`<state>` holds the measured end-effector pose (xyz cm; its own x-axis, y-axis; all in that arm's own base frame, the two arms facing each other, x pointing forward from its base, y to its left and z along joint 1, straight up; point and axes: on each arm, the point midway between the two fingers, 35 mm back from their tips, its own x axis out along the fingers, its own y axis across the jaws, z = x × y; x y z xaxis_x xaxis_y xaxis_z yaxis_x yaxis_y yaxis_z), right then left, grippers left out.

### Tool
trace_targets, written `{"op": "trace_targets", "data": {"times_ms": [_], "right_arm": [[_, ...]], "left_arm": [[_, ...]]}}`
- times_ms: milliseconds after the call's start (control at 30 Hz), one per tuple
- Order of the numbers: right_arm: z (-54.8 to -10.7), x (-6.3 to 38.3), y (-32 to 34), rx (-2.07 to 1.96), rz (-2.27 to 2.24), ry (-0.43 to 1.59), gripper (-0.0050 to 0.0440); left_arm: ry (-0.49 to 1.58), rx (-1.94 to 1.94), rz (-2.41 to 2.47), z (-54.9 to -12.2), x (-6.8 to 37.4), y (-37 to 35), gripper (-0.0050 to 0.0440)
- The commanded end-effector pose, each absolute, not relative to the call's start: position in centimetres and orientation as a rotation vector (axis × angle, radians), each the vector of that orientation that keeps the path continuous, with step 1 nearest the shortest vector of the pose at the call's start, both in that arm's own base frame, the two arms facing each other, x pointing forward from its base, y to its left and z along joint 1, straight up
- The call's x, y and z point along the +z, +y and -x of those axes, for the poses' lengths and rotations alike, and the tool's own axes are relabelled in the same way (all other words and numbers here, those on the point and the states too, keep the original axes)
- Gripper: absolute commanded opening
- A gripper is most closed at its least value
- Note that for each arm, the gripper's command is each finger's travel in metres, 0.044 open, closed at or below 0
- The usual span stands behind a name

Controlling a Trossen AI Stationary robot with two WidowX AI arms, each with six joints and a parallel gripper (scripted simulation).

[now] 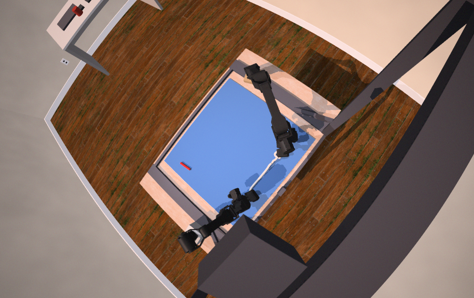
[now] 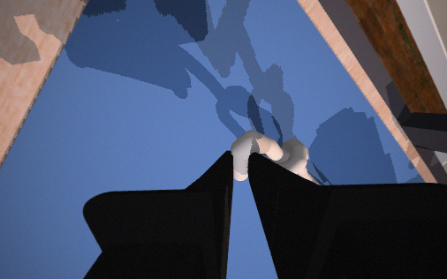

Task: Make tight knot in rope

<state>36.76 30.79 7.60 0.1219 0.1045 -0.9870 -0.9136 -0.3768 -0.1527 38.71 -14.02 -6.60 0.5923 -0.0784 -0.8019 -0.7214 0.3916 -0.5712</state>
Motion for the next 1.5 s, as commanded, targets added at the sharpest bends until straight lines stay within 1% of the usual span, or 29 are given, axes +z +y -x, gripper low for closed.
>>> {"op": "trace_targets", "data": {"times_ms": [0, 200, 467, 733, 1000, 1267, 1467], "right_arm": [[-36.4, 9.2, 31.6, 1.398, 1.486, 0.796, 0.0030], [-35.0, 9.6, 33.4, 1.404, 1.478, 0.793, 0.0030], [-34.5, 9.7, 33.9, 1.406, 1.475, 0.792, 0.0030], [-32.7, 10.2, 36.1, 1.414, 1.464, 0.788, 0.0030], [-32.3, 10.3, 36.6, 1.416, 1.461, 0.788, 0.0030], [-30.4, 10.8, 38.8, 1.424, 1.450, 0.784, 0.0030], [-30.2, 10.8, 39.1, 1.425, 1.449, 0.783, 0.0030]], "left_arm": [[0.869, 0.486, 1.117, -38.7, -6.6, -14.0, 0.0045], [0.869, 0.486, 1.117, -38.7, -6.6, -14.0, 0.0045], [0.869, 0.486, 1.117, -38.7, -6.6, -14.0, 0.0045], [0.869, 0.486, 1.117, -38.7, -6.6, -14.0, 0.0045], [0.869, 0.486, 1.117, -38.7, -6.6, -14.0, 0.0045], [0.869, 0.486, 1.117, -38.7, -6.6, -14.0, 0.0045], [0.869, 0.486, 1.117, -38.7, -6.6, -14.0, 0.0045]]}}
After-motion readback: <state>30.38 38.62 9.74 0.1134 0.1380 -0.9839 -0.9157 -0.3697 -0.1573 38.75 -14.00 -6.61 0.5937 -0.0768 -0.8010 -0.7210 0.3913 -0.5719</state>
